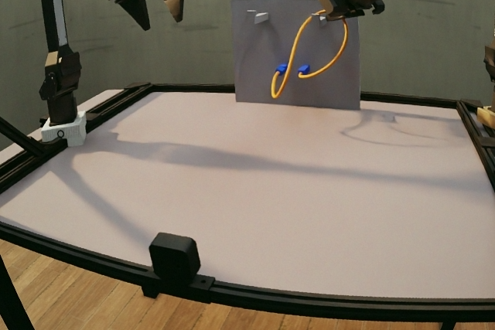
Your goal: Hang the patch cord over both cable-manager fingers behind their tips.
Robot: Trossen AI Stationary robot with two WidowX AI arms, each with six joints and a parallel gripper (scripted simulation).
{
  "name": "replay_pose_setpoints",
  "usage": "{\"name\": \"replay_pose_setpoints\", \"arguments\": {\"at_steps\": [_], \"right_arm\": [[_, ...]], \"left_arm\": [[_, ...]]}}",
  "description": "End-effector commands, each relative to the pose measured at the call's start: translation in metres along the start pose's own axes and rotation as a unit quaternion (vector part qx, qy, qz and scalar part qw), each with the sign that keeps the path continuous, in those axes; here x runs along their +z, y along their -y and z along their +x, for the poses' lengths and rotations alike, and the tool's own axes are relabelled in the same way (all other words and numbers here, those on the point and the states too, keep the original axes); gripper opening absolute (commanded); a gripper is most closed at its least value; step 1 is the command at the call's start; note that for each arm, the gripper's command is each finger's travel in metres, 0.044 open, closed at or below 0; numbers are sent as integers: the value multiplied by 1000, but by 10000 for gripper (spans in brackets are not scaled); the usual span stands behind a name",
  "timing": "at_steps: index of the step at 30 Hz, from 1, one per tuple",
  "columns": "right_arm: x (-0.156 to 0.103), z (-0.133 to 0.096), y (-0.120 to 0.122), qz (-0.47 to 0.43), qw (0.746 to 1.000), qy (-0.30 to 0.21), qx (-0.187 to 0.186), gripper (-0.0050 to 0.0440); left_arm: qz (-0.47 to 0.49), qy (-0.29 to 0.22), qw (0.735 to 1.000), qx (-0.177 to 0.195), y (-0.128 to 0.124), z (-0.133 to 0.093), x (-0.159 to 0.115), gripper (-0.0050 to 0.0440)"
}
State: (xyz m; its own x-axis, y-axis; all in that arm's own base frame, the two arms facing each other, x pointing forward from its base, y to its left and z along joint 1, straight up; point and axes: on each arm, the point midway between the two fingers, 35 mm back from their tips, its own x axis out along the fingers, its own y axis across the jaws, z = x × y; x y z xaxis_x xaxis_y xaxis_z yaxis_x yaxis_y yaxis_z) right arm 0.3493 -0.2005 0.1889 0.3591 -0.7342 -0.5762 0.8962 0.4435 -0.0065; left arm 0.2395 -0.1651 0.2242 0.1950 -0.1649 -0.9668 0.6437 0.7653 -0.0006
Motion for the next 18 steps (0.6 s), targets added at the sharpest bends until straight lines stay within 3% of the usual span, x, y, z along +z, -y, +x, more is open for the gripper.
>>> {"name": "replay_pose_setpoints", "arguments": {"at_steps": [1,18], "right_arm": [[9,-9,0,13,1000,12,10,25],[8,-8,0,12,1000,11,9,25]], "left_arm": [[0,11,1000,1,0,-7,0,440],[0,11,1000,1,0,-7,0,440]]}}
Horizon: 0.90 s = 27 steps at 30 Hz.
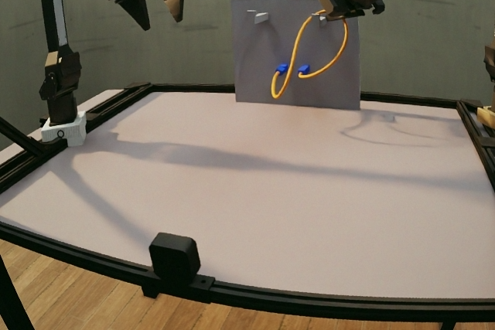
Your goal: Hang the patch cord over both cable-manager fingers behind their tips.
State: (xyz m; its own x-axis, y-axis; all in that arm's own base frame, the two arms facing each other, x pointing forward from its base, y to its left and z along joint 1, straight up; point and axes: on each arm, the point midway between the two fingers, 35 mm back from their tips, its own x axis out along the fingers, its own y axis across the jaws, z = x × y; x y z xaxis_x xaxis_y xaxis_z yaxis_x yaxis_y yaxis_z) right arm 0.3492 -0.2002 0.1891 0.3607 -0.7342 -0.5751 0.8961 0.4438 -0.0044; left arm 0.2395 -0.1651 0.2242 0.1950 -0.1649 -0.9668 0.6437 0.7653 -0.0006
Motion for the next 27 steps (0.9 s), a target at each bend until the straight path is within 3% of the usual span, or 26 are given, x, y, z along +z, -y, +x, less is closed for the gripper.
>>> {"name": "replay_pose_setpoints", "arguments": {"at_steps": [1,27], "right_arm": [[7,-7,0,11,1000,10,8,25],[-13,9,3,1,1000,2,2,25]], "left_arm": [[0,11,1000,1,0,-7,0,440],[0,11,1000,1,0,-7,0,440]]}}
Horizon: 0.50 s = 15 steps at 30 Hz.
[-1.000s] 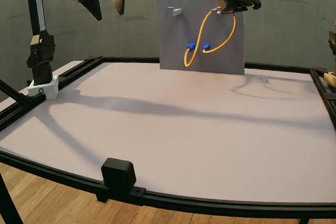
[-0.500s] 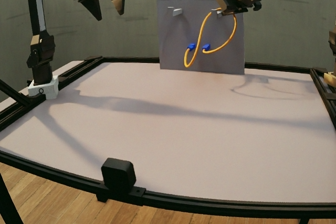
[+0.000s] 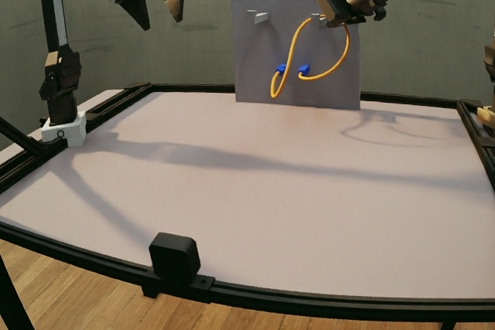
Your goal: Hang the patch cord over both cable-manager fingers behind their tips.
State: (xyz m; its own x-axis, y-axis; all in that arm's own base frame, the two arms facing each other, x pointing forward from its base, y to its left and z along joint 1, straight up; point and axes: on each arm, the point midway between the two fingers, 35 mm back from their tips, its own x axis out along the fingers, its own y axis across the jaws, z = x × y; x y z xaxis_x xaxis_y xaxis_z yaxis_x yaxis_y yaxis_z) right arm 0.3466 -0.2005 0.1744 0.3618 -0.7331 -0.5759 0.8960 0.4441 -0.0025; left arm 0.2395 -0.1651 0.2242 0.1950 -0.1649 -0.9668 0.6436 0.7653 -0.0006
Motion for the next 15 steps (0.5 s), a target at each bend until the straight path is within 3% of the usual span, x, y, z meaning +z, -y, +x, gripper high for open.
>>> {"name": "replay_pose_setpoints", "arguments": {"at_steps": [1,15], "right_arm": [[-1,2,1,1,1000,2,2,25],[-9,7,3,2,1000,3,2,25]], "left_arm": [[0,11,1000,1,0,-7,0,440],[0,11,1000,1,0,-7,0,440]]}}
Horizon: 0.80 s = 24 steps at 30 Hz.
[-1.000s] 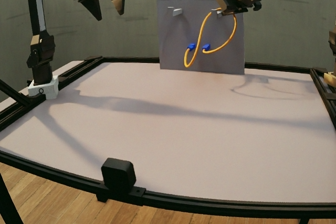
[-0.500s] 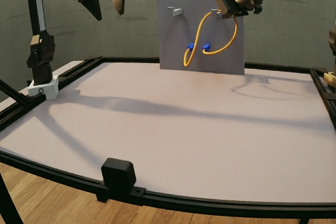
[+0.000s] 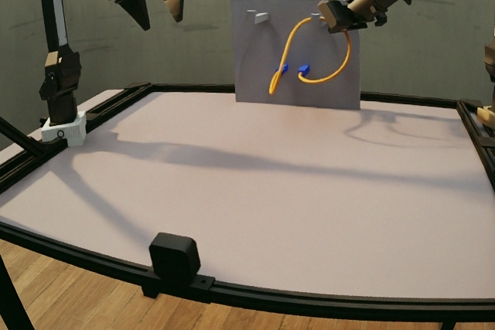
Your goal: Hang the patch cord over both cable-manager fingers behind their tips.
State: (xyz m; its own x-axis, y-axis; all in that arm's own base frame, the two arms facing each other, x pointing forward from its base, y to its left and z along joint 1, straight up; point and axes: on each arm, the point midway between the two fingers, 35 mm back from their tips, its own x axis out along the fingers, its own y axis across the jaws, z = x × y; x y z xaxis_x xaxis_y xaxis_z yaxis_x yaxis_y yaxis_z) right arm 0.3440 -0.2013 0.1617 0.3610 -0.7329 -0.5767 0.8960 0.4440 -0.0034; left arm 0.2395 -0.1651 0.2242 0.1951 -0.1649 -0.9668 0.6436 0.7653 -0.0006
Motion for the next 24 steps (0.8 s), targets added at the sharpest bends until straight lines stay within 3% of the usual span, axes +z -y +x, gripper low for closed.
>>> {"name": "replay_pose_setpoints", "arguments": {"at_steps": [1,15,24], "right_arm": [[1,0,1,2,1000,4,2,25],[6,-2,-1,8,1000,10,6,25],[6,-2,-1,8,1000,10,6,25]], "left_arm": [[0,11,1000,1,0,-7,0,440],[-2,11,1000,1,0,-7,0,440],[-5,53,999,4,-1,-11,16,440]]}}
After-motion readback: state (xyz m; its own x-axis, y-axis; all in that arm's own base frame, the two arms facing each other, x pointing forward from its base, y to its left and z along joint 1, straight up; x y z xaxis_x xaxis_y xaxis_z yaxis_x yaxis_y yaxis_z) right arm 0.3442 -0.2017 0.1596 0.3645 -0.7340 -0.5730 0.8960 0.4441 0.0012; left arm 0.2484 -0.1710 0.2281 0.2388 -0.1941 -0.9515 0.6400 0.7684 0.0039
